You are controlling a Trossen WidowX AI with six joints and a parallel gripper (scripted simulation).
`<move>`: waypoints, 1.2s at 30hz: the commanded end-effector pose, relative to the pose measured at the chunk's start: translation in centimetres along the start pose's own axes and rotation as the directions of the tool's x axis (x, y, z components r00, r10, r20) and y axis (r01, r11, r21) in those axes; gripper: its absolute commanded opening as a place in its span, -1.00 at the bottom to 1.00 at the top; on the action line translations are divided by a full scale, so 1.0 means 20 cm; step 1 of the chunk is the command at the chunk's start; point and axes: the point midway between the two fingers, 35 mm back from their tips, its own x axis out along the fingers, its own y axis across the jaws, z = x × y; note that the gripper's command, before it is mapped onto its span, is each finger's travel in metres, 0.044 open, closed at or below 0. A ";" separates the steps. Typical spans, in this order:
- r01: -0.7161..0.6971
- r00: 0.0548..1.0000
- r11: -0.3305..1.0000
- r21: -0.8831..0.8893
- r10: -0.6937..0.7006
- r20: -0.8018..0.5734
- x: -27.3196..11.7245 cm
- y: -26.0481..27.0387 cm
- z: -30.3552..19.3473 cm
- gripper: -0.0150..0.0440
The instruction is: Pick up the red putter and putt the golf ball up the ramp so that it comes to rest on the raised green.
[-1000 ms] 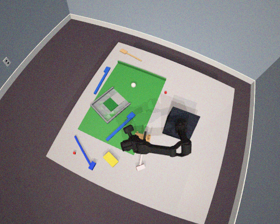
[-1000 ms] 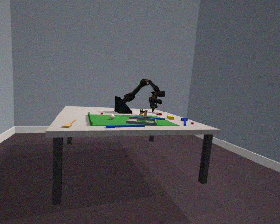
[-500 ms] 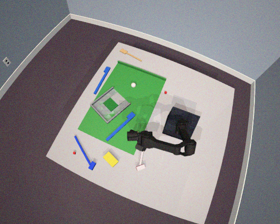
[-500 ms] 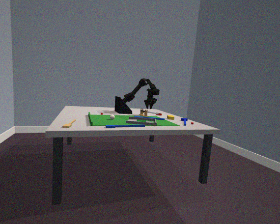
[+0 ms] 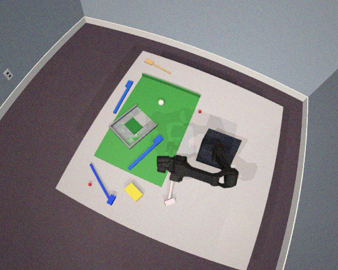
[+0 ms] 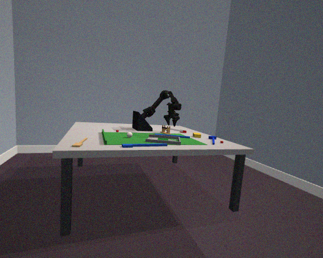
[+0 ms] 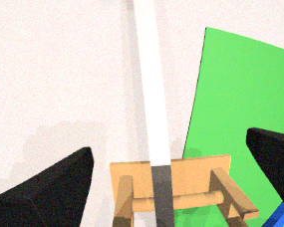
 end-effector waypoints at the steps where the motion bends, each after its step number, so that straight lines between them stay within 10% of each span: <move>1: -0.013 1.000 1.000 0.010 0.013 0.002 0.07 0.02 -0.02 1.00; 36: -0.012 1.000 1.000 0.010 0.012 0.004 0.30 0.03 -0.04 1.00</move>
